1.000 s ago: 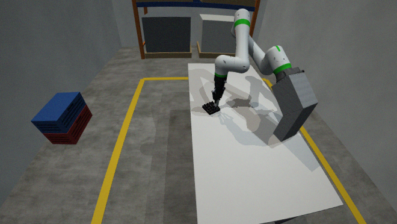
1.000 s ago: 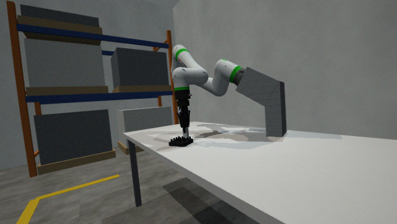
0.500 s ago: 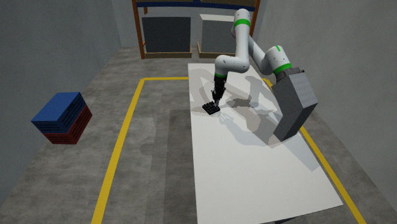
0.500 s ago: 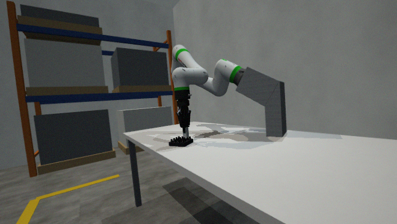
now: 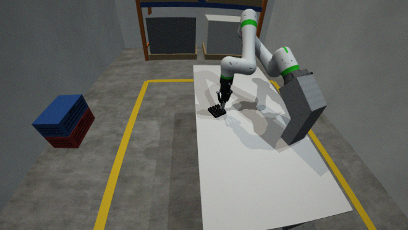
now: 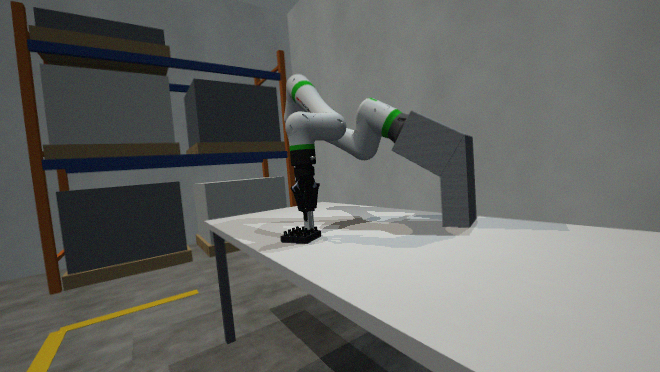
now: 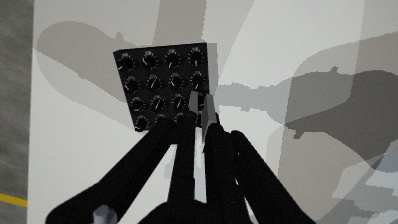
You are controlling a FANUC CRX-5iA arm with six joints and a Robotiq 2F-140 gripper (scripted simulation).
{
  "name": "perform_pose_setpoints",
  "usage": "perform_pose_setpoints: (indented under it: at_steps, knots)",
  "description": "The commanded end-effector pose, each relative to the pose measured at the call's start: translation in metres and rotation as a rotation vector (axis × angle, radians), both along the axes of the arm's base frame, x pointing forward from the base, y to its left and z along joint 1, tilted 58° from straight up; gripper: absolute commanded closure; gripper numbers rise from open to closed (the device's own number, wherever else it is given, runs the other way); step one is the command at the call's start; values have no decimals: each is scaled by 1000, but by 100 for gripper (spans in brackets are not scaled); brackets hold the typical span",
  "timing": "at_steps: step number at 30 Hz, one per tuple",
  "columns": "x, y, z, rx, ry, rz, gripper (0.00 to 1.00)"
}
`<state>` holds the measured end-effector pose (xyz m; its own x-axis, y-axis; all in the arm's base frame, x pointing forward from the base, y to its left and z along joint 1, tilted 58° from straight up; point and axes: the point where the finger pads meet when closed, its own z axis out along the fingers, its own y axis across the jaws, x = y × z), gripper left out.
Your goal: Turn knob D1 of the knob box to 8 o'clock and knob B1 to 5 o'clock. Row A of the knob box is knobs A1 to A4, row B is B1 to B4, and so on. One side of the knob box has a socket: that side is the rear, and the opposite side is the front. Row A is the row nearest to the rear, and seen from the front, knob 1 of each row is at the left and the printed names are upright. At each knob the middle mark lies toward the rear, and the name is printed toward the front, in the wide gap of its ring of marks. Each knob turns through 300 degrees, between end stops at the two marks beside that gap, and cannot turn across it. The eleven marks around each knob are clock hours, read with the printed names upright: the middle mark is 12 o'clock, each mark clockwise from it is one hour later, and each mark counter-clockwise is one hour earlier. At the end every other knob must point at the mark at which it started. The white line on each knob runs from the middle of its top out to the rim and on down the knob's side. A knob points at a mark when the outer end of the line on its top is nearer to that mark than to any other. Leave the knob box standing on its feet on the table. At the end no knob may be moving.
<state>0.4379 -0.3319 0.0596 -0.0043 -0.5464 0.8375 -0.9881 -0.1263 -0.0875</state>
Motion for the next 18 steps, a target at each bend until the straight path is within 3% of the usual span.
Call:
perform_pose_setpoints:
  at_steps: [1, 18]
  knots:
    - [0, 0, 0, 9, -66, -40, 95]
    - [0, 0, 0, 68, -382, -245, 95]
